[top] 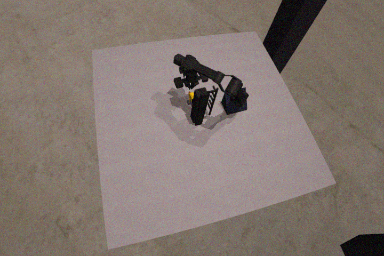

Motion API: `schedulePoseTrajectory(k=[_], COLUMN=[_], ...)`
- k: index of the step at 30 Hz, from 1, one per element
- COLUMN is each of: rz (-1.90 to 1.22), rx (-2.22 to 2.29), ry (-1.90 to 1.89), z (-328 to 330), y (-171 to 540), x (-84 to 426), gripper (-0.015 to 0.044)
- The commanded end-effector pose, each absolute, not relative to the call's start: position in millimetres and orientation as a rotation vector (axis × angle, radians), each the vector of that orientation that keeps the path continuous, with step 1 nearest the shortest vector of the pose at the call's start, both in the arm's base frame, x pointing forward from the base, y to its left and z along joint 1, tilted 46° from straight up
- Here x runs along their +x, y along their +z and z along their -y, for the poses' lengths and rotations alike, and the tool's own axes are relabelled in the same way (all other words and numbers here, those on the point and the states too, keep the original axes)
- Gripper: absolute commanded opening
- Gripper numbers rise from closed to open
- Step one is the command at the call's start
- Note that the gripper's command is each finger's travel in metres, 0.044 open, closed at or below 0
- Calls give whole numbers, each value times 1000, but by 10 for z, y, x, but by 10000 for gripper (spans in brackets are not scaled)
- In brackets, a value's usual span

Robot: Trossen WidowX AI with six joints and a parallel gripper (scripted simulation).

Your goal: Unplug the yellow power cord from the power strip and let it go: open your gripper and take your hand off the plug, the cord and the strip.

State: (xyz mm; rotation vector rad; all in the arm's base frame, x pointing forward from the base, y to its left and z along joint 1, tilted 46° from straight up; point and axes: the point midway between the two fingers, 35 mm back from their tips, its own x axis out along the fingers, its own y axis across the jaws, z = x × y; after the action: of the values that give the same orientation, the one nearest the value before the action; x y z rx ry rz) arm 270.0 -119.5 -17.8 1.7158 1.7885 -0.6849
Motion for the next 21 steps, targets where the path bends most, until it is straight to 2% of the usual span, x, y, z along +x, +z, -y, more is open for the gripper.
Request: schedulePoseTrajectory(k=[1,2,3,21], rz=[-1801,-1801,-1801,-1765], rx=[1702,1702,1702,1725], ry=[-664,-664,-664,-685], z=[1103,1103,1103,1171], y=[-148,-148,-148,-58], x=[2734,2734,2734,2727], gripper=[131,157,160,160])
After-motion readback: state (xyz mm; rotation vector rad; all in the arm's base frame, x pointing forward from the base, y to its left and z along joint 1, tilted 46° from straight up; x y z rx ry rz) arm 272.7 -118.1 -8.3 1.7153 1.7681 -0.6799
